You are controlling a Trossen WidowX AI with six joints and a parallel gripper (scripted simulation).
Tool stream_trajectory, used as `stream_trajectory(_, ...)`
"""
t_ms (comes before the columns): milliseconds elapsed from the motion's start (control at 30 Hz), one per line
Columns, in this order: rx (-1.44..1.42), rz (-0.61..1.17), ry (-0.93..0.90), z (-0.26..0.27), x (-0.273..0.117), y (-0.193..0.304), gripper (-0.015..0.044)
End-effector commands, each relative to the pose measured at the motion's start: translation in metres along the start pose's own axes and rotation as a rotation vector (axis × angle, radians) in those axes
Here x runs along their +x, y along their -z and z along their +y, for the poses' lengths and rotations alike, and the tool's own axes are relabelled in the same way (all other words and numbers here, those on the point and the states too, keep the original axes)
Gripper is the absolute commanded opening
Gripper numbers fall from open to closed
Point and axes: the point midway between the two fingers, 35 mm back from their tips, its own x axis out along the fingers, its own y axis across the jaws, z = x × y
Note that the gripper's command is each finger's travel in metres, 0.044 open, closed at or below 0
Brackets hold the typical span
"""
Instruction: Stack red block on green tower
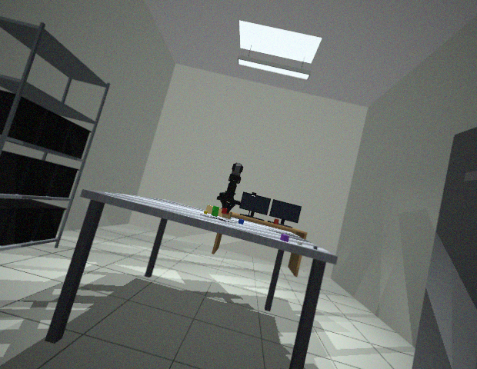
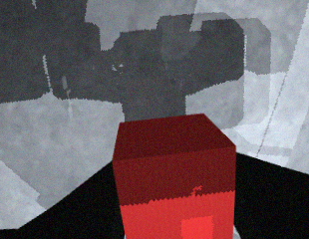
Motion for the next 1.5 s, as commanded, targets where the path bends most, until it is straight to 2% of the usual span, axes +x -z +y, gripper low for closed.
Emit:
stream_trajectory(0,0.001,-0.002,-0.007,0.001,-0.021,-0.001,0.0000)
stream_trajectory(400,0.001,-0.002,-0.007,0.001,-0.076,-0.001,0.0000)
stream_trajectory(733,0.000,-0.002,-0.007,-0.003,-0.078,-0.001,0.0000)
stream_trajectory(1467,-0.043,-0.009,0.006,-0.103,-0.088,0.023,0.0000)
